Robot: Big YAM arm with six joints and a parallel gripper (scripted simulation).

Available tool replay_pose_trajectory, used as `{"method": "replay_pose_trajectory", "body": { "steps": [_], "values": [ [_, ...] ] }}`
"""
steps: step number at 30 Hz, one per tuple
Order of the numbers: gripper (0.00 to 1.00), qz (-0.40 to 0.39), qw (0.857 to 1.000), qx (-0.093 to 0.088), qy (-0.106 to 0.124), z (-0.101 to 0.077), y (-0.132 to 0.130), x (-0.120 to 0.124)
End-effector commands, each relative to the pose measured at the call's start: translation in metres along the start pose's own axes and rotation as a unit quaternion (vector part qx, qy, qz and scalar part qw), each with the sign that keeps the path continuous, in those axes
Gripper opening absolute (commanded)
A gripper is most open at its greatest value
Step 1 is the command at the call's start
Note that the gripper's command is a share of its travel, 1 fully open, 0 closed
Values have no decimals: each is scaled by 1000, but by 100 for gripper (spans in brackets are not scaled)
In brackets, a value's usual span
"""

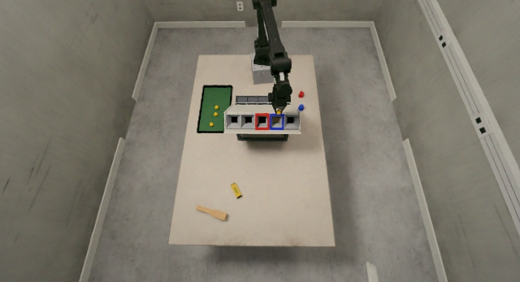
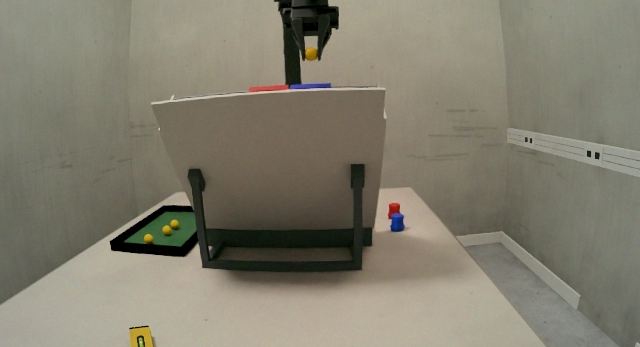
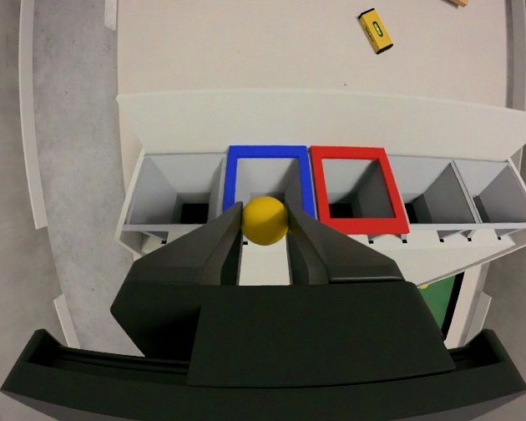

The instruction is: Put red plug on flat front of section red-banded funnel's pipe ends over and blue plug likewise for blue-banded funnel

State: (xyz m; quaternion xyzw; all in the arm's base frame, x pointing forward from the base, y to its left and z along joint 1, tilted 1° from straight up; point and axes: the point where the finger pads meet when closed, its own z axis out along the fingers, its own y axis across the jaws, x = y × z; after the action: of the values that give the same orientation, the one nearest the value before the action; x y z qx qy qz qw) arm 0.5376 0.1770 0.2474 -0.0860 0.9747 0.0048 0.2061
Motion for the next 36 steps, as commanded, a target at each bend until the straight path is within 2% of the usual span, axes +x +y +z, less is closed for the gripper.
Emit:
{"method": "replay_pose_trajectory", "body": {
  "steps": [1,36],
  "values": [
    [0,1,1000,-1,-11,-6,-5,-18],
    [0,2,1000,-2,-21,-8,-6,-30]
  ]
}}
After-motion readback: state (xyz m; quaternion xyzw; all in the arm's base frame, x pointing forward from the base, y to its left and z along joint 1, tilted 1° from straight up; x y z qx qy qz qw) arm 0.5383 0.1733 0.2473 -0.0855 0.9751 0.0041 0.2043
